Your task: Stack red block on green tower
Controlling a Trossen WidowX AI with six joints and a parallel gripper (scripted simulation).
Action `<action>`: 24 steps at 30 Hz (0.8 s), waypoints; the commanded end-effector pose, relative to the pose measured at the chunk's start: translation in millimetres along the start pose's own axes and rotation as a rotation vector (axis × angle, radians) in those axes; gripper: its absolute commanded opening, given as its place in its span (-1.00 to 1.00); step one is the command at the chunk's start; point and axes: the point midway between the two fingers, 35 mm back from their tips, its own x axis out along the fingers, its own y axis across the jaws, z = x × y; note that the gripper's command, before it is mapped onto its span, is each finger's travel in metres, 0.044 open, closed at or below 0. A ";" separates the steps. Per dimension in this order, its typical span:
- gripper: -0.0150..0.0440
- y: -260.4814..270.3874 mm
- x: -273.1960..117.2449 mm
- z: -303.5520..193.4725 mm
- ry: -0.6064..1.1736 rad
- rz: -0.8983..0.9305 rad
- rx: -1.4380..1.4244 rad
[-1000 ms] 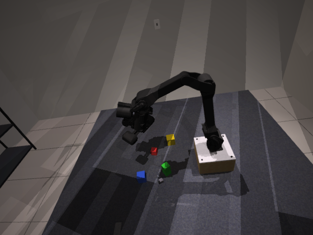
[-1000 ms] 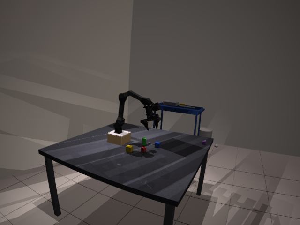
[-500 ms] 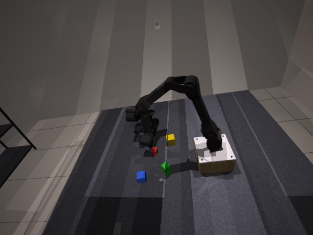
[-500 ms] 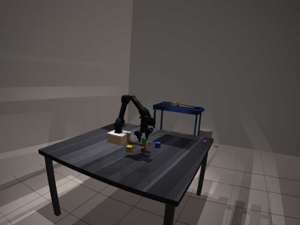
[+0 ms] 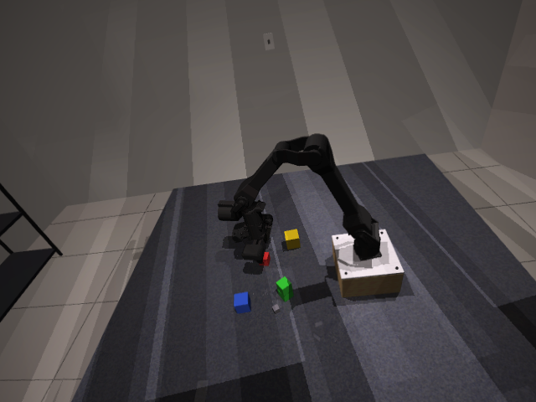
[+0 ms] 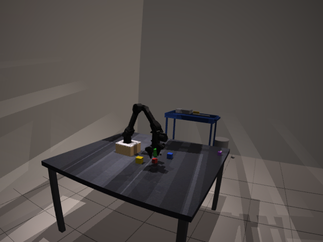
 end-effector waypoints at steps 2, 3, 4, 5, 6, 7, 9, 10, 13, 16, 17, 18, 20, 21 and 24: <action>1.00 0.9 2.3 2.5 -0.011 0.005 0.000; 1.00 0.9 3.3 2.6 -0.011 0.005 0.000; 1.00 0.9 4.6 2.6 -0.011 0.005 0.000; 1.00 0.9 6.2 2.7 -0.011 0.005 0.000; 1.00 0.9 7.8 2.8 -0.011 0.005 0.000; 1.00 0.9 9.5 2.9 -0.011 0.005 0.000; 1.00 0.9 12.8 3.0 -0.011 0.005 0.000; 1.00 0.9 14.5 3.0 -0.011 0.005 0.000; 1.00 0.9 19.5 3.1 -0.011 0.005 0.000; 1.00 0.9 24.4 3.1 -0.011 0.005 0.000; 1.00 0.9 26.1 3.0 -0.011 0.005 0.000; 1.00 0.9 27.7 3.0 -0.011 0.005 0.000; 1.00 0.9 31.0 2.9 -0.011 0.005 0.000; 1.00 0.9 32.7 2.9 -0.011 0.005 0.000; 1.00 0.9 37.6 2.6 -0.011 0.005 0.000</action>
